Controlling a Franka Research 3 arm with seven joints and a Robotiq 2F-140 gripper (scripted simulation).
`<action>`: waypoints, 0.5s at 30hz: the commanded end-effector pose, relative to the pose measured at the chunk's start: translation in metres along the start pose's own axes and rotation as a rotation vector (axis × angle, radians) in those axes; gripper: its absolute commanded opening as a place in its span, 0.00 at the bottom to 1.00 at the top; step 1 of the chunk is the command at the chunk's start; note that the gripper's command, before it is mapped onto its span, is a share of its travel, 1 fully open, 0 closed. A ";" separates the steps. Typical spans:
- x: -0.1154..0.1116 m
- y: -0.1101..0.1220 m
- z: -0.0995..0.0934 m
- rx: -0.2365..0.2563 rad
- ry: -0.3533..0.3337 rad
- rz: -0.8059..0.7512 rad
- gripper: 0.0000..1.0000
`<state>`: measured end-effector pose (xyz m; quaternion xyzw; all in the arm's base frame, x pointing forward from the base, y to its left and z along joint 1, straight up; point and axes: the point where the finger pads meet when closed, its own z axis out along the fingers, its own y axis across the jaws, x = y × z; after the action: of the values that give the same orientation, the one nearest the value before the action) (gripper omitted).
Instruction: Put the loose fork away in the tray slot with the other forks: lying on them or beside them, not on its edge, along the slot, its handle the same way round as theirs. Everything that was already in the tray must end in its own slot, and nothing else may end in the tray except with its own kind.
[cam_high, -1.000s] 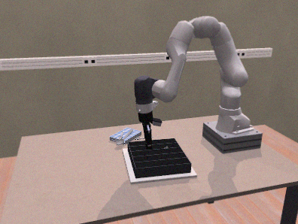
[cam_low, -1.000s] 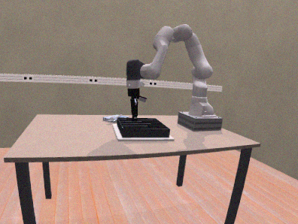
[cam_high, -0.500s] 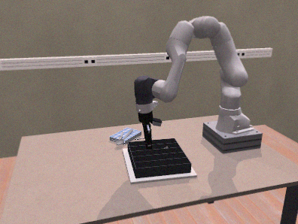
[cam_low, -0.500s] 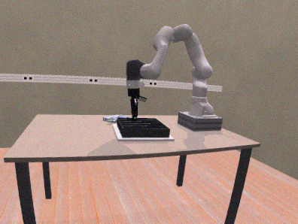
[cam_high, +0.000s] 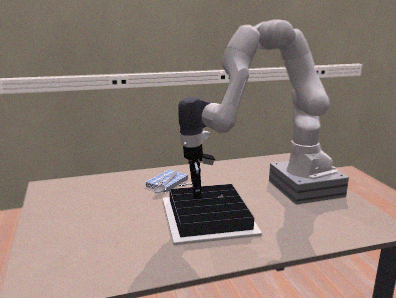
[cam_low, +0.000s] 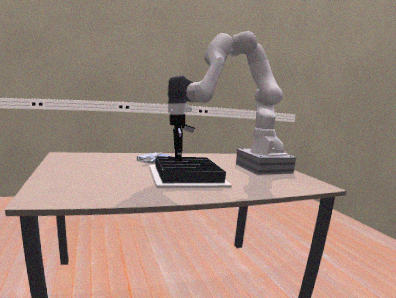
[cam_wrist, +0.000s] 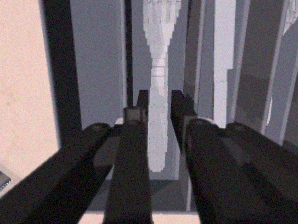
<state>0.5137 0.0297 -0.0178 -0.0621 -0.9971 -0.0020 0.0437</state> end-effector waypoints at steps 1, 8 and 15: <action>0.004 -0.001 -0.008 0.000 0.010 -0.002 0.23; 0.007 -0.001 -0.038 0.000 0.010 -0.002 0.23; 0.009 -0.001 -0.062 0.000 0.010 -0.002 0.23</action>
<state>0.5195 0.0298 0.0423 -0.0685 -0.9971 -0.0012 0.0343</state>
